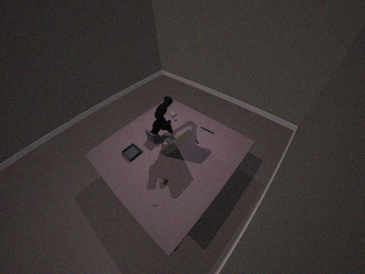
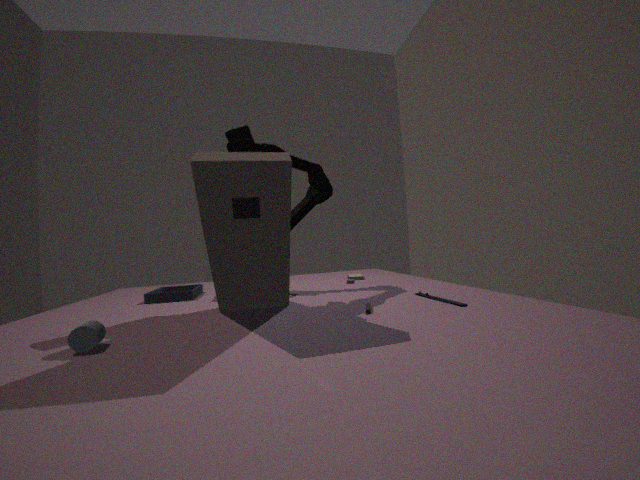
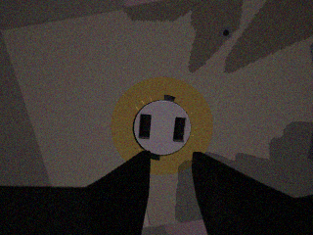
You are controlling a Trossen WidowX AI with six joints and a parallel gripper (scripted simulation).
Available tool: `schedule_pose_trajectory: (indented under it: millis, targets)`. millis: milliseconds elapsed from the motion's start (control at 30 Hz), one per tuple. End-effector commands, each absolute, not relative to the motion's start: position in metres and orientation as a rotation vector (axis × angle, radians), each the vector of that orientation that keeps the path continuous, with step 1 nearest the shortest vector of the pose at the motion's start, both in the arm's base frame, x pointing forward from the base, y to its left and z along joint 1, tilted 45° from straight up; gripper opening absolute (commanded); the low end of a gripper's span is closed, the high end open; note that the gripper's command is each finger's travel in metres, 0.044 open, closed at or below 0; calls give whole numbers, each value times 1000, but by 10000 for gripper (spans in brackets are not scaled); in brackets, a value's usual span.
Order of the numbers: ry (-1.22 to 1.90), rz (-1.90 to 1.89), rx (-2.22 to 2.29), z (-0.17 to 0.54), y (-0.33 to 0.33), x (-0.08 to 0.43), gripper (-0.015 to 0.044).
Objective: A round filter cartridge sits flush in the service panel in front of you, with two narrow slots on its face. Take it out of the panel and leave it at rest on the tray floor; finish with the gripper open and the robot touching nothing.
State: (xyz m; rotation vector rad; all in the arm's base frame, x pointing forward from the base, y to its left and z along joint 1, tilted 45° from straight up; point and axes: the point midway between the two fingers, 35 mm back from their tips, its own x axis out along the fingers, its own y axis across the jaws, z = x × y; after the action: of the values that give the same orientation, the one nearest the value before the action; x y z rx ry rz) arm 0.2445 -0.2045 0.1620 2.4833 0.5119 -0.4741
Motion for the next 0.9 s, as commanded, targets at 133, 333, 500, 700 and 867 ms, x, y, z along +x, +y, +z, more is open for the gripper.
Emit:
schedule_pose_trajectory:
  millis: [133,333,500,700,867]
  targets:
    - [506,-470,2563,164,-207,244,106]
    - [508,-472,2562,162,-206,247,106]
    - [510,-476,2560,158,-205,254,106]
    - [511,-478,2558,154,-203,262,106]
    - [511,-478,2558,150,-201,269,106]
